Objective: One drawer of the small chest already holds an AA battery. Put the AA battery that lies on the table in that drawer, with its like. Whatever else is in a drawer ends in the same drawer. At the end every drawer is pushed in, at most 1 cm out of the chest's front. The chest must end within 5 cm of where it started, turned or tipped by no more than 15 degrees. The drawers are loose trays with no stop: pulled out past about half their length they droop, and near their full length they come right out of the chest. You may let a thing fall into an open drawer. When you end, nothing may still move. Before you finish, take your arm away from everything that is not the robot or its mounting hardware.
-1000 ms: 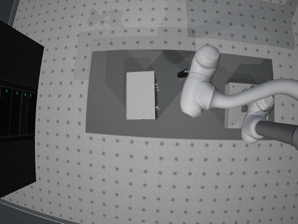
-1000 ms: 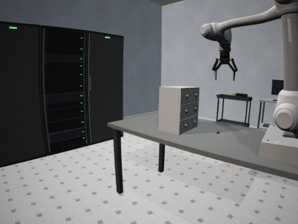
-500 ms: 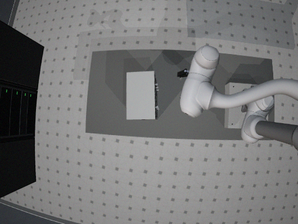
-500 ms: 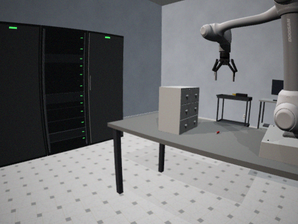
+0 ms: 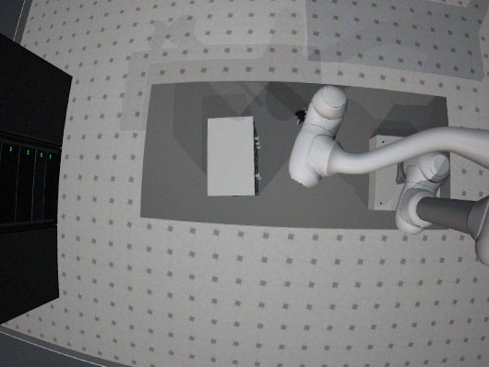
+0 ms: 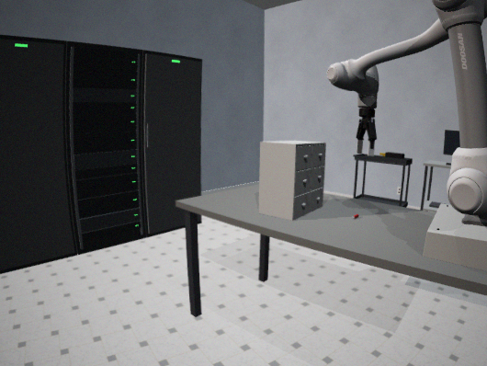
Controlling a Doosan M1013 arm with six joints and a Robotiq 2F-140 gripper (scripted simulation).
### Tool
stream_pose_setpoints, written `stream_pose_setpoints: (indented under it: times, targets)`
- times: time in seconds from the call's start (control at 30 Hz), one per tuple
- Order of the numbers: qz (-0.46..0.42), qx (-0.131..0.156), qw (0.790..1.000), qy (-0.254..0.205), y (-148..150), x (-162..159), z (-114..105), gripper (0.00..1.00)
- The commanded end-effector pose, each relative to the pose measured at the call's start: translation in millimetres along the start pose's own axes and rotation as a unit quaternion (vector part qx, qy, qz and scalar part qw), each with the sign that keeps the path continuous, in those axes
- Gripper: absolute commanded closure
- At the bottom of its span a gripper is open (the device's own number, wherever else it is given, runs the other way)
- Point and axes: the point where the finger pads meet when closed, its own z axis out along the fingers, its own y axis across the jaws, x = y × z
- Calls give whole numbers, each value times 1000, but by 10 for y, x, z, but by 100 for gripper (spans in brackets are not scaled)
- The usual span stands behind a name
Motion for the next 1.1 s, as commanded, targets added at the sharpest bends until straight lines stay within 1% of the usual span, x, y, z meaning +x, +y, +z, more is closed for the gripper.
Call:
stream_pose_setpoints:
  times: [0.0,0.1,0.2,0.23,0.47,0.63,0.8,0.93,1.0,1.07]
  targets:
    - [139,-8,990,-5,3,-9,299,0]
    - [229,-9,973,-4,-6,-21,430,0]
    - [316,-14,949,-7,-9,-25,468,0]
    - [325,-15,946,-8,-9,-25,469,0]
    - [325,-16,946,-4,-5,-20,475,0]
    - [324,-23,946,16,18,8,511,0]
    - [323,-39,944,64,71,72,594,0]
    - [319,-59,938,122,137,153,696,0]
    - [319,-59,938,122,137,153,696,0]
    - [317,-71,932,158,177,202,758,0]
